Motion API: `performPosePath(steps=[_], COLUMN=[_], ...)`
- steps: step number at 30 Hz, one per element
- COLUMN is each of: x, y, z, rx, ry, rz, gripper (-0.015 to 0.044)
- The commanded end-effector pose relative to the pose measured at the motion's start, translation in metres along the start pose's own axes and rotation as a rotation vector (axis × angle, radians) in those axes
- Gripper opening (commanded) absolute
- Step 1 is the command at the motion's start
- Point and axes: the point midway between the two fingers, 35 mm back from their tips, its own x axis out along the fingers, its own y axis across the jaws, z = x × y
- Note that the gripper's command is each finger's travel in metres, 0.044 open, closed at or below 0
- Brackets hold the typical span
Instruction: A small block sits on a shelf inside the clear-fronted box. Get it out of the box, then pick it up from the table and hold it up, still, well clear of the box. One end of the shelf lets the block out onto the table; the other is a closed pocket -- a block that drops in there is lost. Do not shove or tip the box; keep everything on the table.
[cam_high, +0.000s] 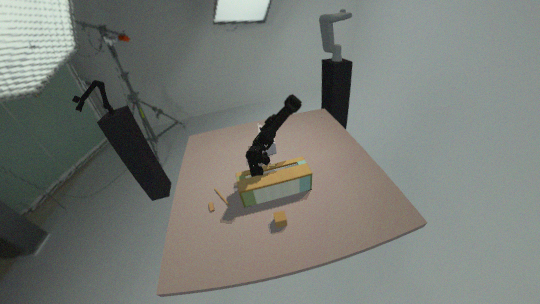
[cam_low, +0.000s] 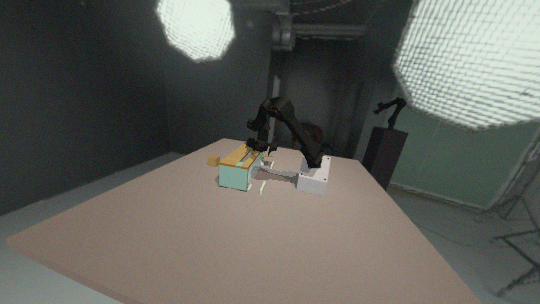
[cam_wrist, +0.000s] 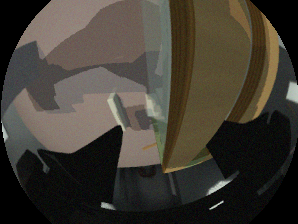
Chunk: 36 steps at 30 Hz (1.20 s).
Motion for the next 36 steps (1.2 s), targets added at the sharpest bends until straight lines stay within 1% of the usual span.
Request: performPosePath(steps=[1, 15, 18, 23, 36], x=[0.005, 0.009, -0.005, -0.050, -0.048], y=[-0.001, 0.000, -0.001, 0.003, 0.004], z=[-0.006, -0.017, -0.023, -0.036, -0.038], rx=[-0.006, -0.007, -0.002, 0.011, 0.024], ry=[0.001, 0.002, 0.003, 0.006, 0.004], rz=[0.004, 0.004, 0.005, 0.010, 0.005], gripper=[0.0400, 0.0400, 0.0400, 0.0400, 0.0400])
